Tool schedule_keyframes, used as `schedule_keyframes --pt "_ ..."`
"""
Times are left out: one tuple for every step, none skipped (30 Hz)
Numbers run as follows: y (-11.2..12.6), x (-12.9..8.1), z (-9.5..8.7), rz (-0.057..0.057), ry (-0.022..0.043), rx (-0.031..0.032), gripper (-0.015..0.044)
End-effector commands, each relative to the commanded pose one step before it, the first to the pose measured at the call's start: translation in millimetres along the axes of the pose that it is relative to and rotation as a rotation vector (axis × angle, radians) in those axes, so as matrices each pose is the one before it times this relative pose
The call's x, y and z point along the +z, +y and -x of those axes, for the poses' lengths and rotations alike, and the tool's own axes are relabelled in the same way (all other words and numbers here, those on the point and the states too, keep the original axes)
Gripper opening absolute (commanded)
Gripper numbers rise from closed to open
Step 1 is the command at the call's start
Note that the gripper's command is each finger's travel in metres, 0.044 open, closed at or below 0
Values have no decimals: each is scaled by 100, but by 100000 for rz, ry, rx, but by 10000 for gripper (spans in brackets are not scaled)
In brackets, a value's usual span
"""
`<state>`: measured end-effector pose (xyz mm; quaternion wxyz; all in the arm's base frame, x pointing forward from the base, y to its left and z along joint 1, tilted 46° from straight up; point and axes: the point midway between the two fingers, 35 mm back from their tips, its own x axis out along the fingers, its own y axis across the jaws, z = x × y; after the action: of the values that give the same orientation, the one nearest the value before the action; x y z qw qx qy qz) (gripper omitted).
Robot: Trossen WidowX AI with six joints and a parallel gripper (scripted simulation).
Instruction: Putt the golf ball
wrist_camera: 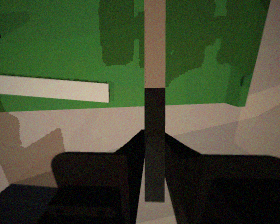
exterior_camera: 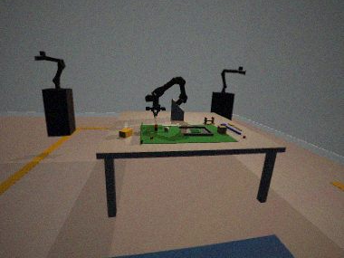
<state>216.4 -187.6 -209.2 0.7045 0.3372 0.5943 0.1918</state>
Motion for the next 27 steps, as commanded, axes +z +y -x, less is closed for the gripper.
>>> schedule_keyframes --pt "249 106 61 97 -170 -109 0" --pt "567 134 45 -19 0 -45 0" --pt "953 196 62 -26 -2 -54 0" --pt "1235 200 58 -23 -2 -32 0" --pt "1258 143 34 -11 -1 9 0" --pt "1267 82 11 0 3 52 0" --pt "1273 21 -12 11 8 94 0" --pt "1274 -41 -35 21 15 136 0" --pt "1272 -103 -56 30 23 178 0" --pt "1267 -166 -77 39 34 219 0" --pt "1240 -225 -95 46 45 256 0" --pt "969 -220 -88 41 45 230 0" --pt "577 -150 -59 27 32 150 0" --pt "192 -53 -21 9 11 52 0" --pt "0 0 0 0 0 0 0" --pt "0 0 0 0 0 0 0" --pt "-9 11 102 -3 -2 -19 0" --pt "-18 22 210 -6 -3 -37 0" --pt "-23 27 290 -8 -4 -48 0" --pt "-27 31 379 -9 -3 -56 0" --pt "-29 32 479 -10 -2 -60 0" --pt "-27 28 589 -9 1 -59 0" --pt "-21 18 684 -7 4 -48 0" --pt "-10 2 725 -3 8 -27 0" --pt "4 -15 736 2 11 -4 0" --pt "18 -33 742 7 13 20 0" --pt "25 -40 613 10 12 35 0"
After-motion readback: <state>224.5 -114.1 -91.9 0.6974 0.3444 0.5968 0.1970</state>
